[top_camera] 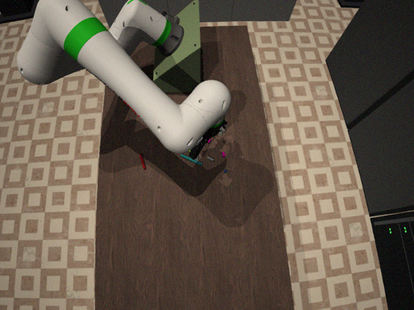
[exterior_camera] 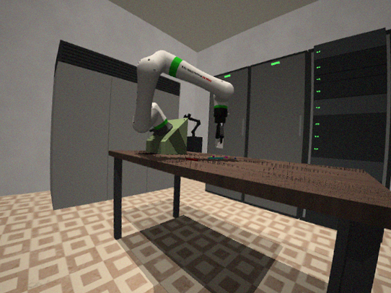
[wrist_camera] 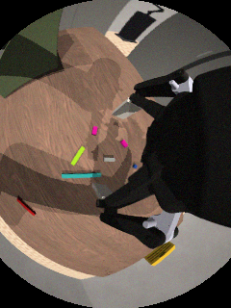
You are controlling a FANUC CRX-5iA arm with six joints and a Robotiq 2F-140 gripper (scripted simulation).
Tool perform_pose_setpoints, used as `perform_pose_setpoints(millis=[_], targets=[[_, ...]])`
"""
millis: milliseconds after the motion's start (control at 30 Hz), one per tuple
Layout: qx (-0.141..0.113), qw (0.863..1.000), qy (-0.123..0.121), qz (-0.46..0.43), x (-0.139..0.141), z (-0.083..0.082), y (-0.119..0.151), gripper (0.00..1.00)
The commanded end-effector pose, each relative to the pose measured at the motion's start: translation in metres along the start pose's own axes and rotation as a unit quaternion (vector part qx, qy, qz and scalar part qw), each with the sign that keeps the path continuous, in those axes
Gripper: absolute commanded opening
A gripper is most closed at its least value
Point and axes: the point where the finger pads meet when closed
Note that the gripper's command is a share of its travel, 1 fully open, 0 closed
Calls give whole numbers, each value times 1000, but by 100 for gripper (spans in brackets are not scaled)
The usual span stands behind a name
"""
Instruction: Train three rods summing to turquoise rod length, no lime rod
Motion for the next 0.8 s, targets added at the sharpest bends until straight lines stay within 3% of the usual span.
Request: perform_pose_setpoints(millis=[0, 500, 567, 700, 767], targets=[[0, 1000, 0, 0, 0, 0, 0, 100], [0, 1000, 0, 4, -3, 0, 0, 100], [-2, 998, 3, 70, -43, -2, 0, 100], [-3, 994, 5, 112, -70, -3, -2, 100], [-3, 994, 5, 112, -70, -3, -2, 100]])
Point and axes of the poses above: the point where the finger pads meet when closed, its own z axis out along the fingers, its own x axis across the jaws, y = z × x, and after that the axes turned 14 degrees about z, right-handed
